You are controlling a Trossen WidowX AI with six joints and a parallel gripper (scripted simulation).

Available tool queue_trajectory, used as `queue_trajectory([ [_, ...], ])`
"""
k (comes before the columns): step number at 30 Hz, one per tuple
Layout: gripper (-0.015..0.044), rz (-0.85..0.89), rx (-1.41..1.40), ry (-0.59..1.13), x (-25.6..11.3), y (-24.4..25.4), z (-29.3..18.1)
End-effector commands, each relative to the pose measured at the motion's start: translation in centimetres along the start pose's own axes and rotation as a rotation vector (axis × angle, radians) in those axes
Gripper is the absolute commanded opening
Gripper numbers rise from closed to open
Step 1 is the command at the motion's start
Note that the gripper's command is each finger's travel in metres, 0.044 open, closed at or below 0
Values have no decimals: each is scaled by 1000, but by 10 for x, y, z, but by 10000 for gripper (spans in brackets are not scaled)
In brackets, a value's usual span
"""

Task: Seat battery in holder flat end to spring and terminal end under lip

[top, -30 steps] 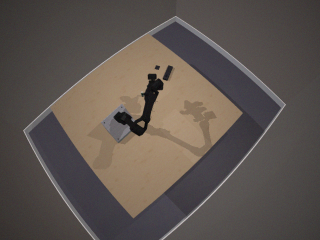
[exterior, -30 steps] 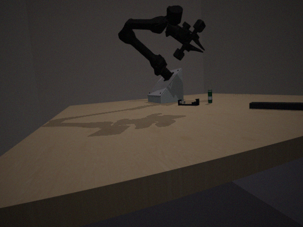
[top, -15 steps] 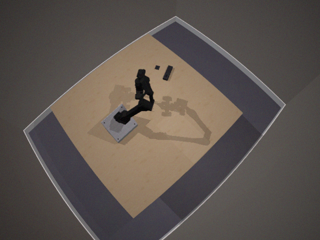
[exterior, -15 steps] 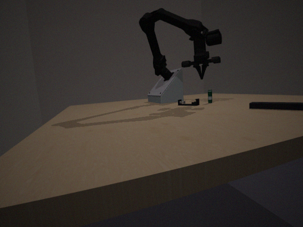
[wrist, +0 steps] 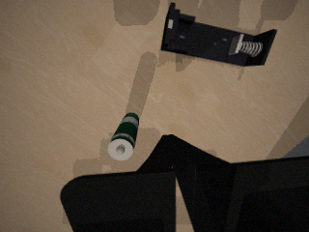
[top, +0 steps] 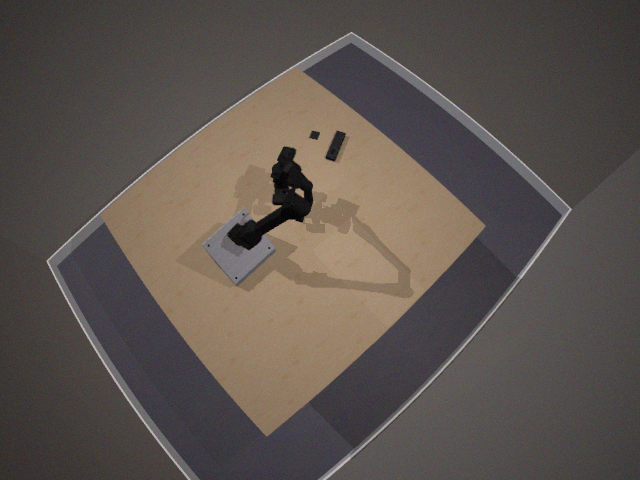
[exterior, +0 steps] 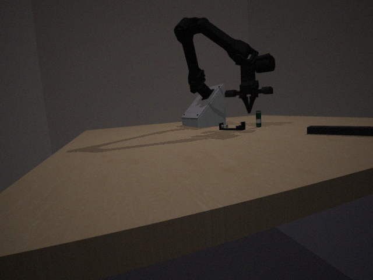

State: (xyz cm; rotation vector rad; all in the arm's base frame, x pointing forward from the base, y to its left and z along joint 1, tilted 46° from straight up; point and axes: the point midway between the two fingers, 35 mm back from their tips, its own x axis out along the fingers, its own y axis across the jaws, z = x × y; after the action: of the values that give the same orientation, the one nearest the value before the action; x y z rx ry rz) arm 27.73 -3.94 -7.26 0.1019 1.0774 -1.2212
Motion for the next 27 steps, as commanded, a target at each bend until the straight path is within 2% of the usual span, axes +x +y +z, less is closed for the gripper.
queue_trajectory([
  [1, 0, -5, -10, -8, 16, -3, -1],
  [27, 0, -2, -8, -8, 15, 35, 1],
])
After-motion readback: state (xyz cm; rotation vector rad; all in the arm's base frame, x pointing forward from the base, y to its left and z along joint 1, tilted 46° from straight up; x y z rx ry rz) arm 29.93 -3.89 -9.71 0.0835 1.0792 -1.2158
